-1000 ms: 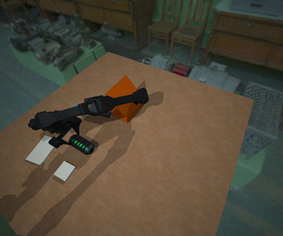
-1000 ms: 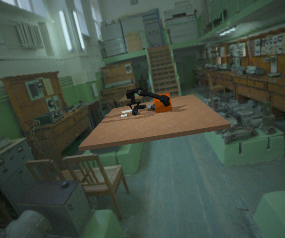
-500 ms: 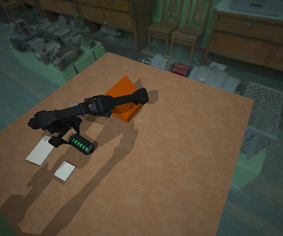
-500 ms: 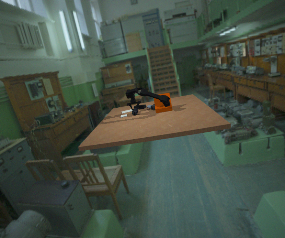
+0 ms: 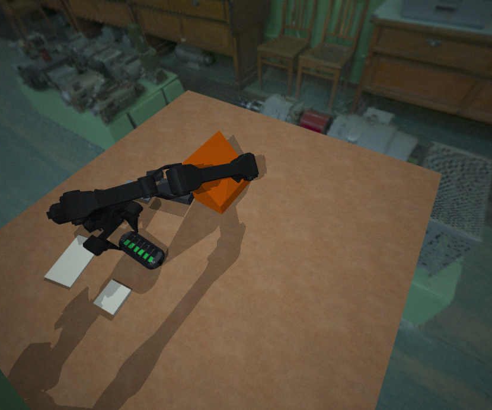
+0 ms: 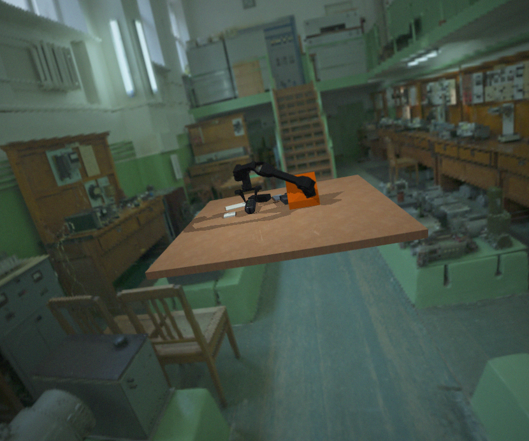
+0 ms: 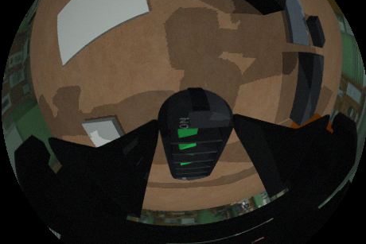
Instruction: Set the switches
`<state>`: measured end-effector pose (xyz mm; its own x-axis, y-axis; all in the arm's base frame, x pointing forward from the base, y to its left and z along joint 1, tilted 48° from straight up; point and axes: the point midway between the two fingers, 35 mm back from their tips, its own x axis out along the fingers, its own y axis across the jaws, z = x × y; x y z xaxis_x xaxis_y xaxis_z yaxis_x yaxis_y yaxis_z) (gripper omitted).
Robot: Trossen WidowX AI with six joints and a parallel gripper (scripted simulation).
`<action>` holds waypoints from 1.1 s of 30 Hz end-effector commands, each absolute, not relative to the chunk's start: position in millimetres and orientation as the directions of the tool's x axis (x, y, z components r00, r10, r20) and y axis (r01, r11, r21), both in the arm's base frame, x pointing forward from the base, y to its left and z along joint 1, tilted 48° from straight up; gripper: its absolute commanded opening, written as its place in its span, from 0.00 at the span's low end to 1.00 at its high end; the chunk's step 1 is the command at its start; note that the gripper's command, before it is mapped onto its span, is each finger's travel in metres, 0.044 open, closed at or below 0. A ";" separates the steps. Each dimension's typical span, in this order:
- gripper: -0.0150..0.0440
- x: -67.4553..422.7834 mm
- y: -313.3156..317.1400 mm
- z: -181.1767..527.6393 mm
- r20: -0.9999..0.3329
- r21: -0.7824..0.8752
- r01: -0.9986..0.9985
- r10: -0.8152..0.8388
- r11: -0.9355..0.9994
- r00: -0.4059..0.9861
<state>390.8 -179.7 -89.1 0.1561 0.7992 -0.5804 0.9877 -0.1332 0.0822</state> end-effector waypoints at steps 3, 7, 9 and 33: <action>0.82 391.3 -181.3 -79.8 -0.589 0.083 0.986 0.791 -0.141 0.163; 0.82 391.0 -182.0 -76.6 -0.596 0.083 0.986 0.786 -0.141 0.163; 0.82 390.8 -182.3 -75.0 -0.600 0.083 0.986 0.784 -0.141 0.163; 0.82 387.2 -186.5 -57.9 -0.638 0.082 0.987 0.753 -0.142 0.161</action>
